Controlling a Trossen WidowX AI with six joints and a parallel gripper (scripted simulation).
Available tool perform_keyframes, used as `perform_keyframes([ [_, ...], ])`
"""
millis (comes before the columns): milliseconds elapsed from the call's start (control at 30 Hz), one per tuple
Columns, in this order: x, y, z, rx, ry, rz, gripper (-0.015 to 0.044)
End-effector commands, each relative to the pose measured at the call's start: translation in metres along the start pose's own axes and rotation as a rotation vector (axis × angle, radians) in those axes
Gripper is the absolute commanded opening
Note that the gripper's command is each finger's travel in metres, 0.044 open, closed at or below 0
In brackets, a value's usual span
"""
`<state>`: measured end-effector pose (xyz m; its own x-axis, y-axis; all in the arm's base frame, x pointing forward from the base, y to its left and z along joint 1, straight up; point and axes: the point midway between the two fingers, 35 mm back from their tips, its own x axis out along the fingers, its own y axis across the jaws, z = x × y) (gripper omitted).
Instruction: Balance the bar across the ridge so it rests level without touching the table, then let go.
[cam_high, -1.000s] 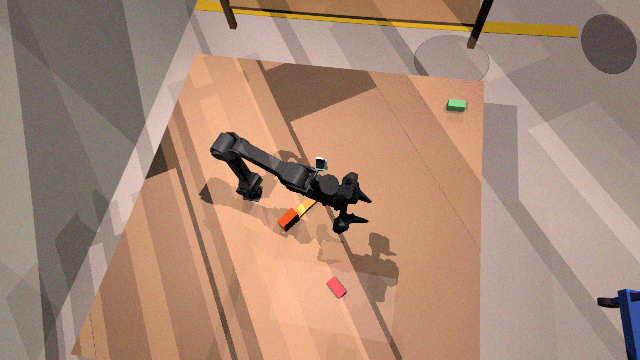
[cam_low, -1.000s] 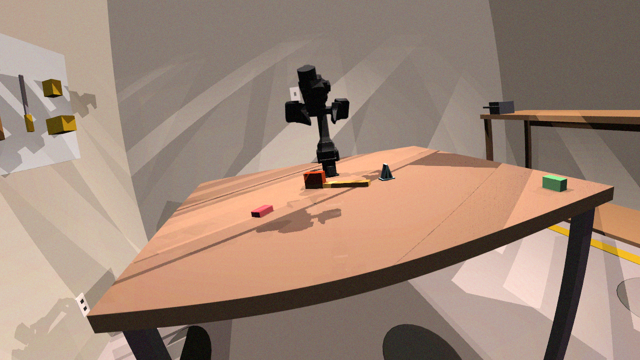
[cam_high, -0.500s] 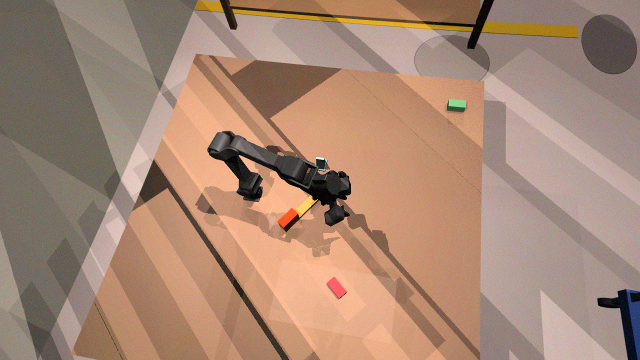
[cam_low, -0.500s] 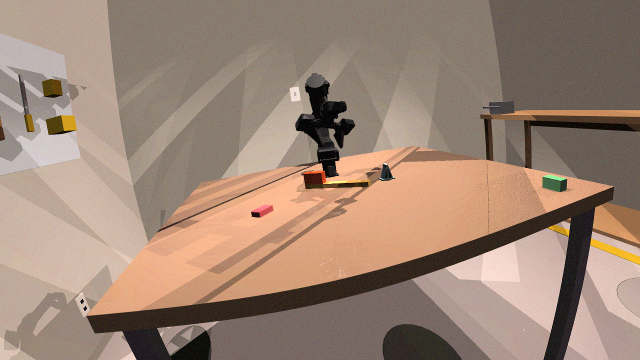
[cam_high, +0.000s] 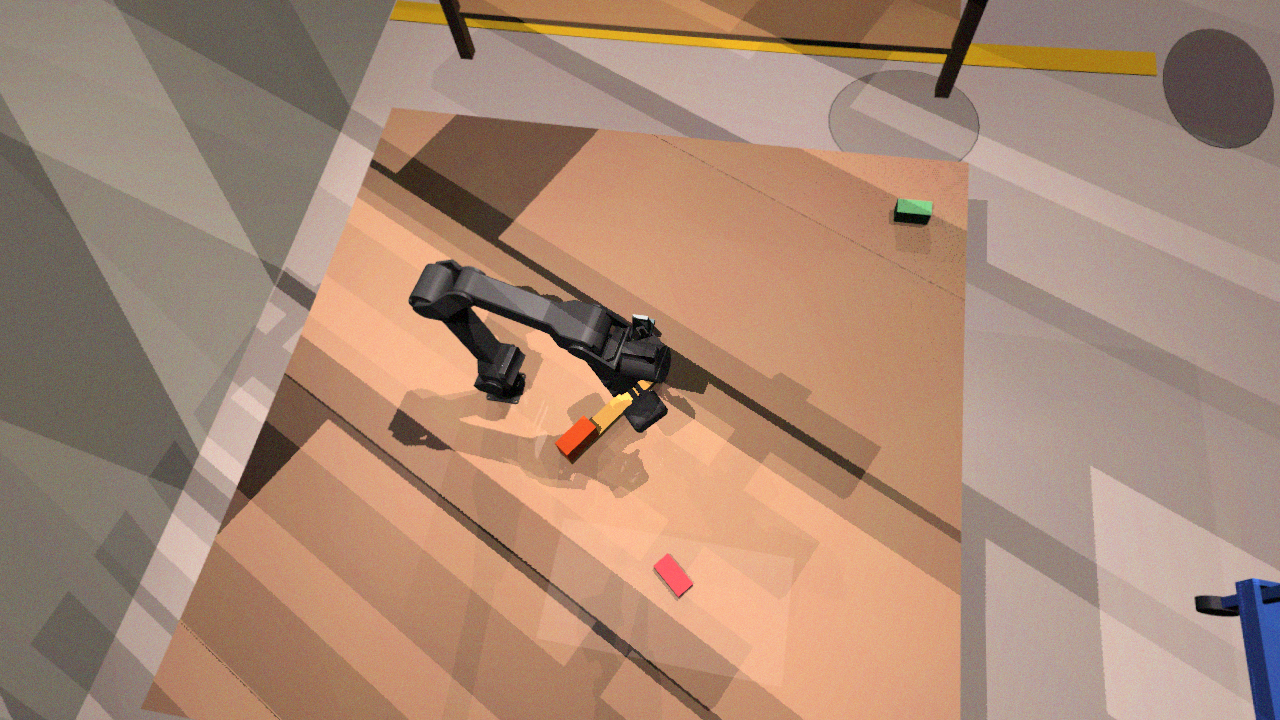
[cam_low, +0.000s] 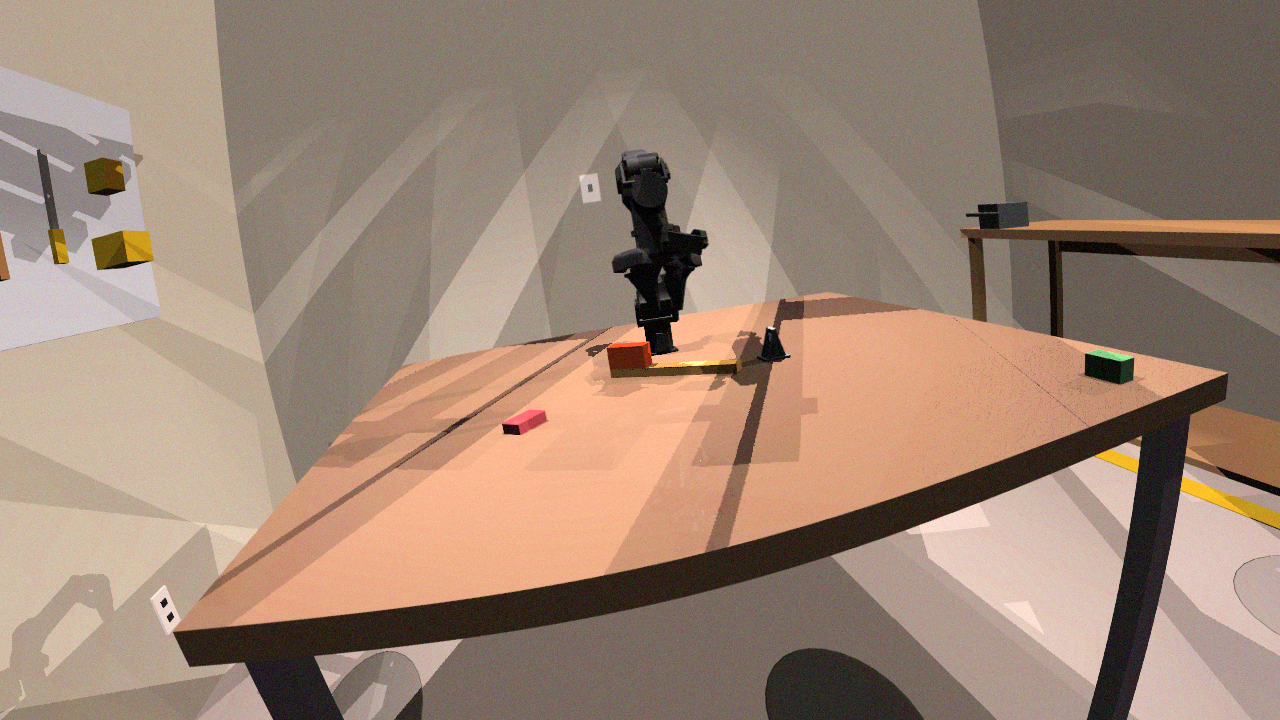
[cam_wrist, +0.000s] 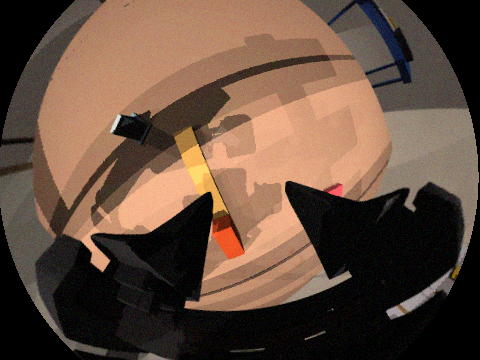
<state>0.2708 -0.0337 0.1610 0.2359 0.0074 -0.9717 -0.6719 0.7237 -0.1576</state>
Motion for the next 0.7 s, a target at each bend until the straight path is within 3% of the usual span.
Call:
perform_keyframes([
  [0, -0.003, 0.019, -0.014, -0.087, 0.065, 0.062, 0.0315],
  [333, -0.005, 0.043, -0.032, -0.211, 0.149, 0.162, 0.0315],
  [667, 0.054, 0.05, -0.04, -0.211, 0.149, 0.161, 0.0315],
])
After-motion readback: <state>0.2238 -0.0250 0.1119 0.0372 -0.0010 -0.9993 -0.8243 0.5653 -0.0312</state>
